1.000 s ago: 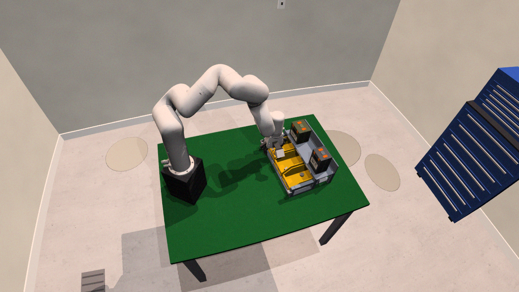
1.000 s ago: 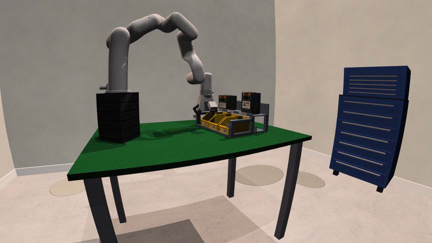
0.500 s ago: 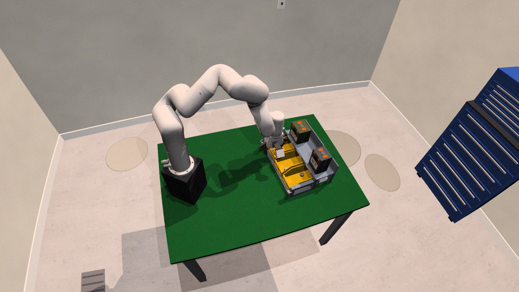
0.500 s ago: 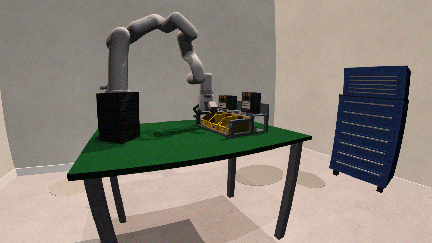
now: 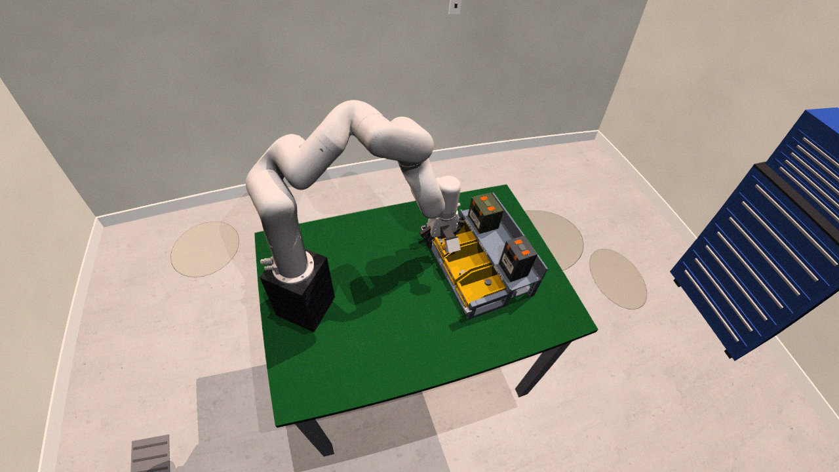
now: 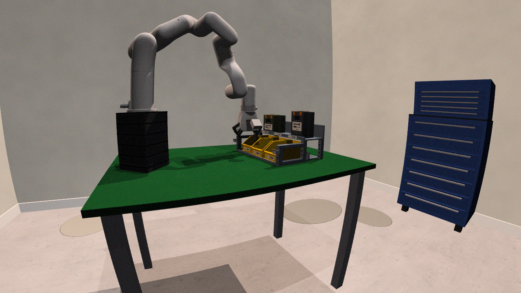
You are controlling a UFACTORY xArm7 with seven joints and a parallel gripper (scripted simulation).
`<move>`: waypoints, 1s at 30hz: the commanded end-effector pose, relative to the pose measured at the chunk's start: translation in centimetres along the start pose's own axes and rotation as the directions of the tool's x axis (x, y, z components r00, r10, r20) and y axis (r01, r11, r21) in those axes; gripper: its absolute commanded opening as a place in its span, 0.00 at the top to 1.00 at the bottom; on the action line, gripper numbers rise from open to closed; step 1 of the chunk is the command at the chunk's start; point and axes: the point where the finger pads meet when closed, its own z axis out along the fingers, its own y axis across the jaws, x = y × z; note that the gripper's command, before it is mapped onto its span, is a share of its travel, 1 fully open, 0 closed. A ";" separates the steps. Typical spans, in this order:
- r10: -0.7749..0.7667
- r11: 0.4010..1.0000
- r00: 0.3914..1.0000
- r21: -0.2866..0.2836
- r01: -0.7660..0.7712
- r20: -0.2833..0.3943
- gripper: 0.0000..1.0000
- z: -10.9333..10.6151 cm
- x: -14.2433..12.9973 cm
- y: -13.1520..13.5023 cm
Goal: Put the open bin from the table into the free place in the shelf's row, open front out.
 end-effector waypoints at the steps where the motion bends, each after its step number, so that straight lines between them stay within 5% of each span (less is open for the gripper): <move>1: 0.000 1.000 1.000 0.010 0.000 0.001 0.00 -2.7 0.0 -0.4; 12: 0.000 1.000 1.000 0.010 0.000 0.001 0.00 -2.7 0.0 -0.4; 17: 0.000 1.000 1.000 0.010 0.000 0.001 0.00 -8.1 0.0 -0.3; 30: 0.000 1.000 1.000 0.010 0.000 0.001 0.00 -8.1 0.0 -0.3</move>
